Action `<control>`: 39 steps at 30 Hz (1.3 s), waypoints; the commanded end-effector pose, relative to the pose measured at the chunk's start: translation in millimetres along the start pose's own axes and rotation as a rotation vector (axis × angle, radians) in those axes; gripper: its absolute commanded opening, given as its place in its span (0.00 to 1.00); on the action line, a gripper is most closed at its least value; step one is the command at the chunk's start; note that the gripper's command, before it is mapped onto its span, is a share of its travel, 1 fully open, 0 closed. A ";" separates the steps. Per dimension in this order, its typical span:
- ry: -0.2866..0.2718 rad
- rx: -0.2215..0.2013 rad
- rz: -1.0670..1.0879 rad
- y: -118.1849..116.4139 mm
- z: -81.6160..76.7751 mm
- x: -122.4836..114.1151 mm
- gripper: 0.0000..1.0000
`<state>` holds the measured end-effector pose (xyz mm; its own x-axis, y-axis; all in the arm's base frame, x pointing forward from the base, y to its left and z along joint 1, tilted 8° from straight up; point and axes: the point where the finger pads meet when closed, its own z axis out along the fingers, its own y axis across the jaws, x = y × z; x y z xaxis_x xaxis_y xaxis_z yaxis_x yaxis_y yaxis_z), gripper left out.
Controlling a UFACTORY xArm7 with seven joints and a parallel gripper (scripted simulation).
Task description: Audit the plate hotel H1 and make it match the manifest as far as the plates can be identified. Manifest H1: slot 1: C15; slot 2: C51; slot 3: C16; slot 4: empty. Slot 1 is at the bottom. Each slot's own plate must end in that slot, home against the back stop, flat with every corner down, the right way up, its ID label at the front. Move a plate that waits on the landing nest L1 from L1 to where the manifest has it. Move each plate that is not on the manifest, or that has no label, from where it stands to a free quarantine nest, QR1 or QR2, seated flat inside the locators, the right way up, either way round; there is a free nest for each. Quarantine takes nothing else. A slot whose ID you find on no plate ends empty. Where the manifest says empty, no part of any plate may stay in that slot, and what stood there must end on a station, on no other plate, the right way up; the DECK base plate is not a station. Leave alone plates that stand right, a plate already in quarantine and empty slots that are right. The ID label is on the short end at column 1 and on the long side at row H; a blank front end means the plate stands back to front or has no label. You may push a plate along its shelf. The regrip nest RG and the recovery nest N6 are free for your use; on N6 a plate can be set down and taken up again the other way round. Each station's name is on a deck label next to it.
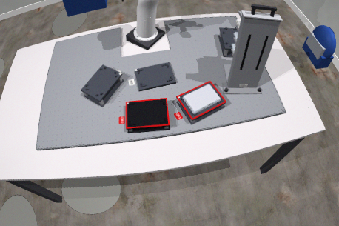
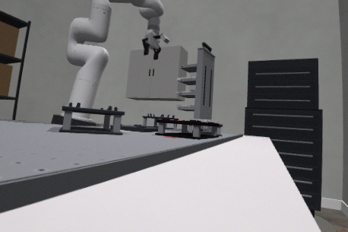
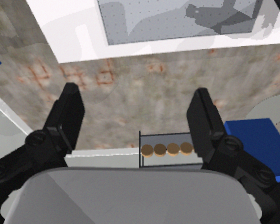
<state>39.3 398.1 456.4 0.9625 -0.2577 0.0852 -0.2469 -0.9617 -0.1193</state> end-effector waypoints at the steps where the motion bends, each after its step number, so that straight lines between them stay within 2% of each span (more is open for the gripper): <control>1: -0.001 0.005 0.000 -0.4 5.2 -0.1 1.00; 39: -0.001 0.005 0.000 -0.7 58.5 -0.2 1.00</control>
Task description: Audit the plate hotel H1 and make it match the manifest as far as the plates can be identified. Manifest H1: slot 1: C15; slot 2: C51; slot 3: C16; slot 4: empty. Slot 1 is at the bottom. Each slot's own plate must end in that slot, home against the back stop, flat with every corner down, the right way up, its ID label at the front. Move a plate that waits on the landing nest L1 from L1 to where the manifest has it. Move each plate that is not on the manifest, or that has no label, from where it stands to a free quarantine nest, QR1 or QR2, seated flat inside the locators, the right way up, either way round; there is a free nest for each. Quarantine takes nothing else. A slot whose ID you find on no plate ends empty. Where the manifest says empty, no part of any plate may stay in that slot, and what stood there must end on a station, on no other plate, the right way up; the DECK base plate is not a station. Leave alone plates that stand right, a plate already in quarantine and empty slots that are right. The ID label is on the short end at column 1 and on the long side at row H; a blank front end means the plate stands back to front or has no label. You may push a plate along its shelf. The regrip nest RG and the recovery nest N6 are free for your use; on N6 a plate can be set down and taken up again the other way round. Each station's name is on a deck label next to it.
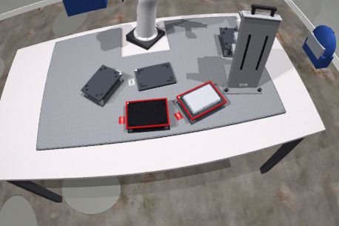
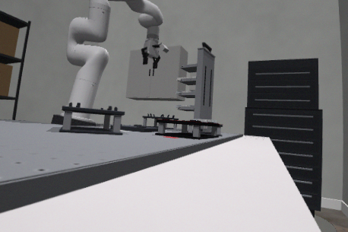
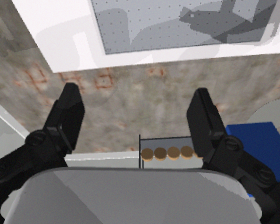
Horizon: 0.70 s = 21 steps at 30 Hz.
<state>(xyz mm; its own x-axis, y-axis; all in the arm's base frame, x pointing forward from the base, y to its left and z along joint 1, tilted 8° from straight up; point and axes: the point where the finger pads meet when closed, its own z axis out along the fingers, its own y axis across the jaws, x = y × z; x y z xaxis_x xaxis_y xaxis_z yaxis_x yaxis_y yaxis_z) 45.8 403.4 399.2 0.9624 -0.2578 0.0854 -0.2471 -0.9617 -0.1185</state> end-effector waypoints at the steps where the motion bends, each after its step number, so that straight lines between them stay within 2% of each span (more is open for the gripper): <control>1: -0.001 0.006 0.000 -0.8 2.4 -0.2 1.00; 21: -0.001 0.006 0.000 -1.0 32.4 -0.3 1.00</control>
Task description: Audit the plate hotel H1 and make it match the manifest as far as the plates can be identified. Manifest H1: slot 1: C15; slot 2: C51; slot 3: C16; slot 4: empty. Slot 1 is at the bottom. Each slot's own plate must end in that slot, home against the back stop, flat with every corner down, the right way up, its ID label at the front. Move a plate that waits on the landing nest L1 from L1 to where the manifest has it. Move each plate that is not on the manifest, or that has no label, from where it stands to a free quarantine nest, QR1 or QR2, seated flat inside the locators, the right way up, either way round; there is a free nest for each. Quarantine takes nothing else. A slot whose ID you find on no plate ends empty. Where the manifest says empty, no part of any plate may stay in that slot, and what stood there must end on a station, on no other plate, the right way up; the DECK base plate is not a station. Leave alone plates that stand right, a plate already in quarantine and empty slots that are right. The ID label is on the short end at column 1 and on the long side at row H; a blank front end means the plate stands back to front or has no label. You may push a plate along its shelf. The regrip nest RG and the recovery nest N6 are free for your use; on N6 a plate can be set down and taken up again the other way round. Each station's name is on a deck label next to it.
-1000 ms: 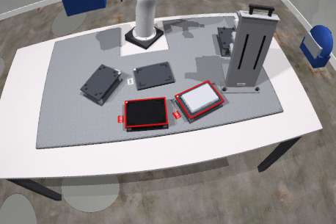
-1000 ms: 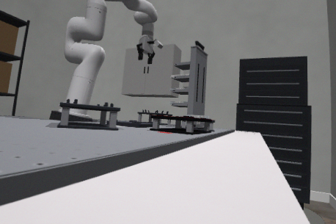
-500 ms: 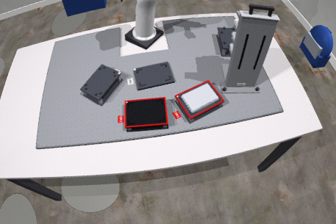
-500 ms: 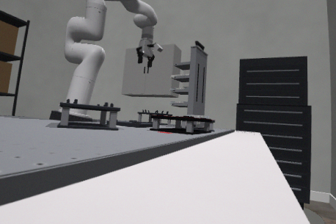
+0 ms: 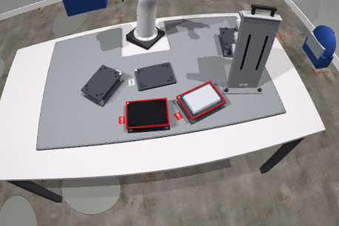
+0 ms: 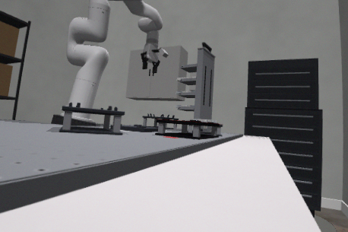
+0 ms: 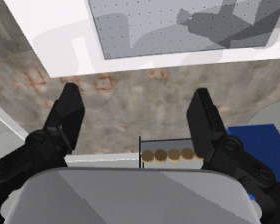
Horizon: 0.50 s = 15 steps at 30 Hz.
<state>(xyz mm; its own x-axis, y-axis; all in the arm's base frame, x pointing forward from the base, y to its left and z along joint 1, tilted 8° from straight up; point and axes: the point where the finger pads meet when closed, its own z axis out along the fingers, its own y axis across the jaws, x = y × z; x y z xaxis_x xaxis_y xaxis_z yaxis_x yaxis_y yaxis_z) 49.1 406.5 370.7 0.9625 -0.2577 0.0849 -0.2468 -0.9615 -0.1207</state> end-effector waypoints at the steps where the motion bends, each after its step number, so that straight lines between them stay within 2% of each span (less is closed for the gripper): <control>1: -0.001 0.003 0.000 -0.6 5.2 -0.2 1.00; 15: -0.001 0.004 0.000 -0.7 25.2 -0.2 1.00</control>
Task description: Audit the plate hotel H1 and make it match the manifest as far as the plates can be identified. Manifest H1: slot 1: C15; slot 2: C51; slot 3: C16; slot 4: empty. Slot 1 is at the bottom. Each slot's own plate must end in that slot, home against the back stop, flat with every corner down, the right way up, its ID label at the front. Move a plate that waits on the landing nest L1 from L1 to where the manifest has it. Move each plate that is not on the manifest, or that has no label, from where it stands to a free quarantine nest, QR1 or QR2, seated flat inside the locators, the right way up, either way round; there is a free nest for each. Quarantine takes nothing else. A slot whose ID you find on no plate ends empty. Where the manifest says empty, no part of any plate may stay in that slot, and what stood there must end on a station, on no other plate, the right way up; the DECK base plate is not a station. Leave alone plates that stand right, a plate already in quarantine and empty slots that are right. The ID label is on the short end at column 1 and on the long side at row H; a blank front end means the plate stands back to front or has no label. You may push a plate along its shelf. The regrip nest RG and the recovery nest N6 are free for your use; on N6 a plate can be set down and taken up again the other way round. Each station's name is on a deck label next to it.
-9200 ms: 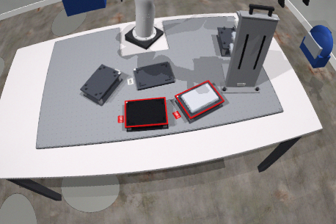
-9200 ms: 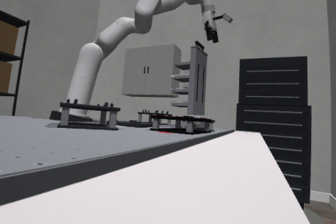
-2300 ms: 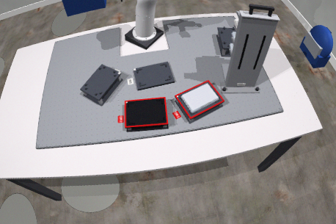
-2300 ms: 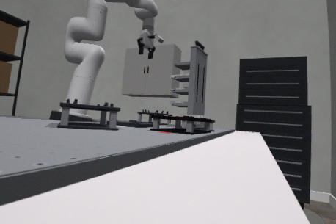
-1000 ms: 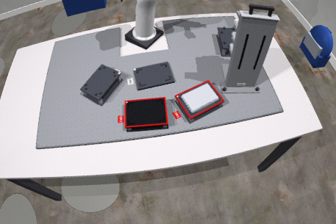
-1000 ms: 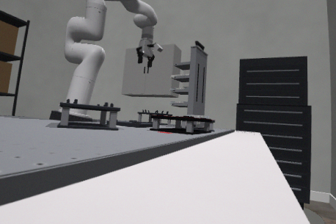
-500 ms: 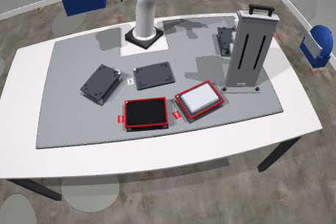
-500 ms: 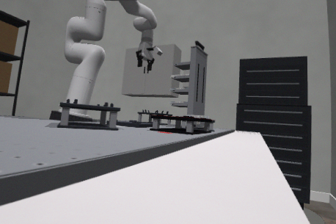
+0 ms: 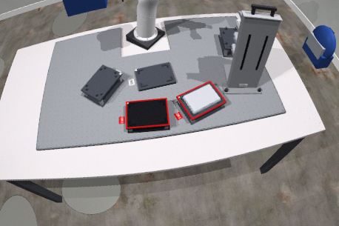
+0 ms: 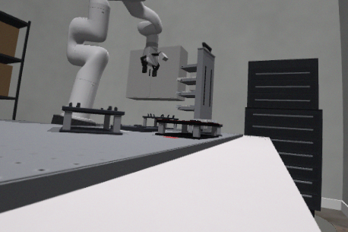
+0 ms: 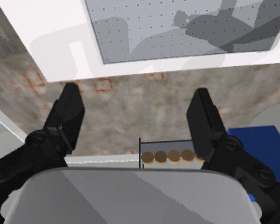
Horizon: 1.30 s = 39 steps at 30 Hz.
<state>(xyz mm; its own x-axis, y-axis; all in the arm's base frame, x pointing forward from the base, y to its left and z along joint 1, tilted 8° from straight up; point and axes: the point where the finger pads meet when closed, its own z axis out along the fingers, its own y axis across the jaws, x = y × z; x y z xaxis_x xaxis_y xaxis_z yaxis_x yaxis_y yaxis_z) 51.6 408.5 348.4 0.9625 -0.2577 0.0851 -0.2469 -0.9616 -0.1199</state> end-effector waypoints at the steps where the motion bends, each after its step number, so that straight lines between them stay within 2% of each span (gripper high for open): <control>1: -0.001 0.004 0.000 -0.8 4.3 -0.2 1.00; 28: -0.001 0.004 0.000 -1.0 45.7 -0.2 1.00; 39: -0.001 0.004 0.000 -1.0 45.7 -0.2 1.00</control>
<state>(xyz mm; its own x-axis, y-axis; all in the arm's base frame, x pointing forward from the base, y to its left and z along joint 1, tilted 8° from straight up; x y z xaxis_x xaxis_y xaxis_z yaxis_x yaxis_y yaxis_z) 57.0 413.0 301.7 0.9625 -0.2578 0.0850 -0.2469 -0.9615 -0.1204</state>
